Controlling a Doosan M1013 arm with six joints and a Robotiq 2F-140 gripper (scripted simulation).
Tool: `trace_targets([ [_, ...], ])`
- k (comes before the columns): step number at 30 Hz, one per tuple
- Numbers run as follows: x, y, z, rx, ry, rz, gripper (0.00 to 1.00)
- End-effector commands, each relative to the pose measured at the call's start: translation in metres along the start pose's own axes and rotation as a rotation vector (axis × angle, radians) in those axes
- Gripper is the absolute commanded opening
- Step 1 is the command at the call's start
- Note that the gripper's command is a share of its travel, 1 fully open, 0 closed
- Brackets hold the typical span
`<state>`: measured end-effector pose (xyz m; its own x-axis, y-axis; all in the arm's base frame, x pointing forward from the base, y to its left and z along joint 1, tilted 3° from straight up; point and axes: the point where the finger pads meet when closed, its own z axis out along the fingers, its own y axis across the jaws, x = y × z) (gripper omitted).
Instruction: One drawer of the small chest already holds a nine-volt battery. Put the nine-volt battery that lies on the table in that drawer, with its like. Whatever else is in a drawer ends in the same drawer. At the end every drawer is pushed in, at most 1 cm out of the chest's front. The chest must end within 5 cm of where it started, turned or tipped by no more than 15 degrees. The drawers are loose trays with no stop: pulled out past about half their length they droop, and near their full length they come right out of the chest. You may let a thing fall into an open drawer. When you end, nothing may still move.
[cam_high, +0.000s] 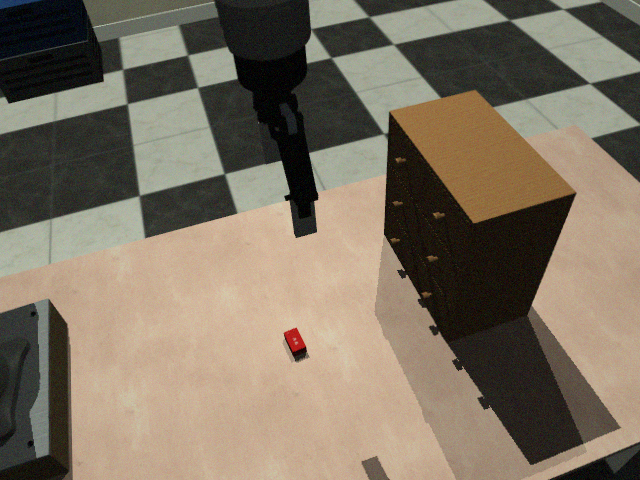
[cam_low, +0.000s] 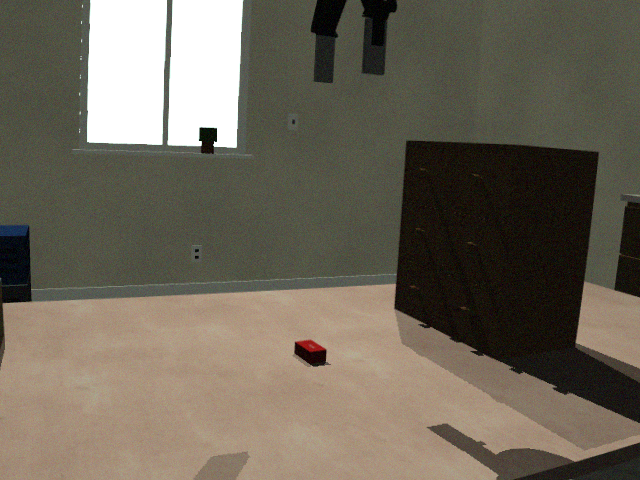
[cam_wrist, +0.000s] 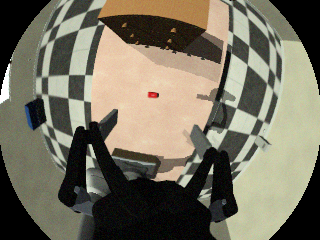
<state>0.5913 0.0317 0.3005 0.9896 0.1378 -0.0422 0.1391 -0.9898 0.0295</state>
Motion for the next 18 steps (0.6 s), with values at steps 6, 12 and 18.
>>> trace_targets([
  [6, -0.003, 0.002, 0.002, -0.005, -0.001, 0.003, 1.0],
  [12, -0.003, 0.002, 0.002, -0.005, -0.001, 0.003, 1.0],
  [18, -0.002, 0.002, 0.012, -0.005, -0.001, 0.002, 1.0],
])
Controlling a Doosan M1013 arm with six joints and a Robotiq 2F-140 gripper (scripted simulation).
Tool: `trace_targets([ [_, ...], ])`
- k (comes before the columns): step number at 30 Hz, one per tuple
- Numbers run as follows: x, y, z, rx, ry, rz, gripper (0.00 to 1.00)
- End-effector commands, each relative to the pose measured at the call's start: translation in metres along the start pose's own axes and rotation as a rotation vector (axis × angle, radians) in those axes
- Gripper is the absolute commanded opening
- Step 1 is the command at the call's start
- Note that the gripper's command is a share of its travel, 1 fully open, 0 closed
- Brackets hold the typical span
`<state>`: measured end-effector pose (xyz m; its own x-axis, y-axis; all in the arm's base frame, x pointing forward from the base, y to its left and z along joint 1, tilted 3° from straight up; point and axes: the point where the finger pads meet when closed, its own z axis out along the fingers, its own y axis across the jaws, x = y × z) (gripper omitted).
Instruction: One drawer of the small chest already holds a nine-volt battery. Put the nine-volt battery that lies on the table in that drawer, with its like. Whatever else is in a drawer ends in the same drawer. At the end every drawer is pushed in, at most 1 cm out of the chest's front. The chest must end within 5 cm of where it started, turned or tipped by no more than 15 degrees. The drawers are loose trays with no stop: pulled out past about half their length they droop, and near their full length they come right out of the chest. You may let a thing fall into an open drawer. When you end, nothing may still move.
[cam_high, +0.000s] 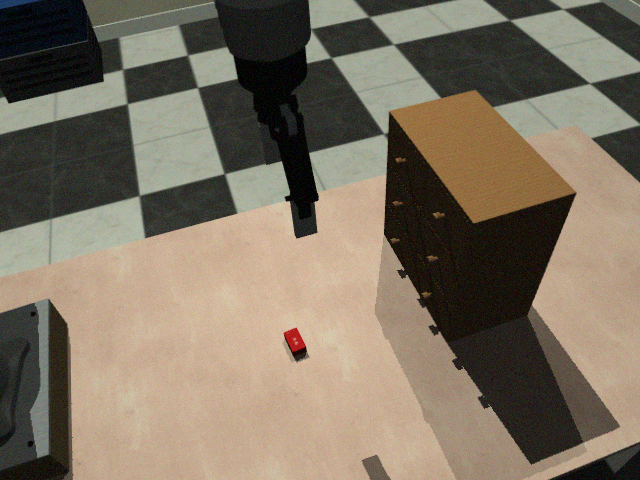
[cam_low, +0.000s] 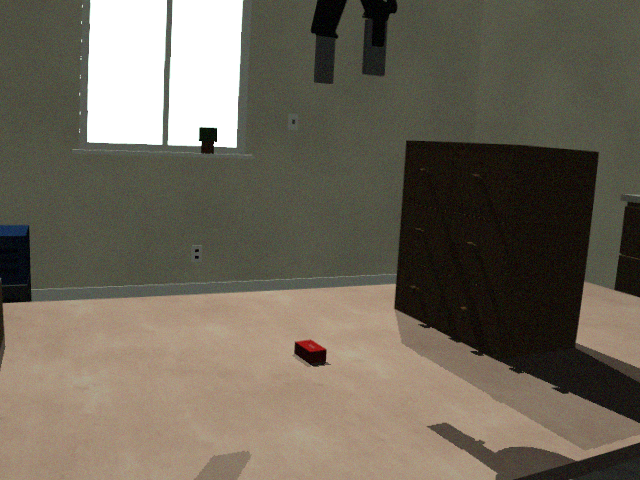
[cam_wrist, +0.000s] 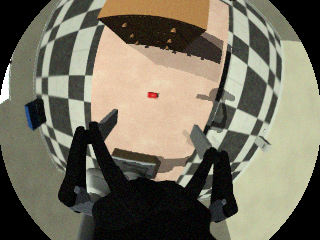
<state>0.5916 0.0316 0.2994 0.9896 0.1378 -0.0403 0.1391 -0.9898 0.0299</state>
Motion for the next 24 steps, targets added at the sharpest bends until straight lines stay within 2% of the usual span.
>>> trace_targets([
  [1, 0.0, 0.003, 0.03, -0.004, -0.003, 0.001, 1.0],
  [2, 0.001, 0.003, 0.056, -0.004, -0.003, -0.001, 1.0],
  [3, 0.001, 0.003, 0.056, -0.004, -0.003, -0.001, 1.0],
  [4, 0.002, 0.003, 0.084, -0.004, -0.004, -0.003, 1.0],
  [6, 0.002, 0.003, 0.084, -0.004, -0.004, -0.003, 1.0],
  [7, 0.001, 0.003, 0.109, -0.004, -0.004, -0.005, 1.0],
  [8, 0.001, 0.003, 0.109, -0.004, -0.004, -0.005, 1.0],
  [9, 0.0, 0.003, 0.127, -0.004, -0.004, -0.007, 1.0],
  [12, -0.001, 0.002, 0.137, -0.004, -0.004, -0.008, 1.0],
  [18, -0.001, 0.002, 0.138, -0.004, 0.001, -0.008, 1.0],
  [24, 0.004, 0.002, 0.143, -0.003, 0.059, -0.008, 1.0],
])
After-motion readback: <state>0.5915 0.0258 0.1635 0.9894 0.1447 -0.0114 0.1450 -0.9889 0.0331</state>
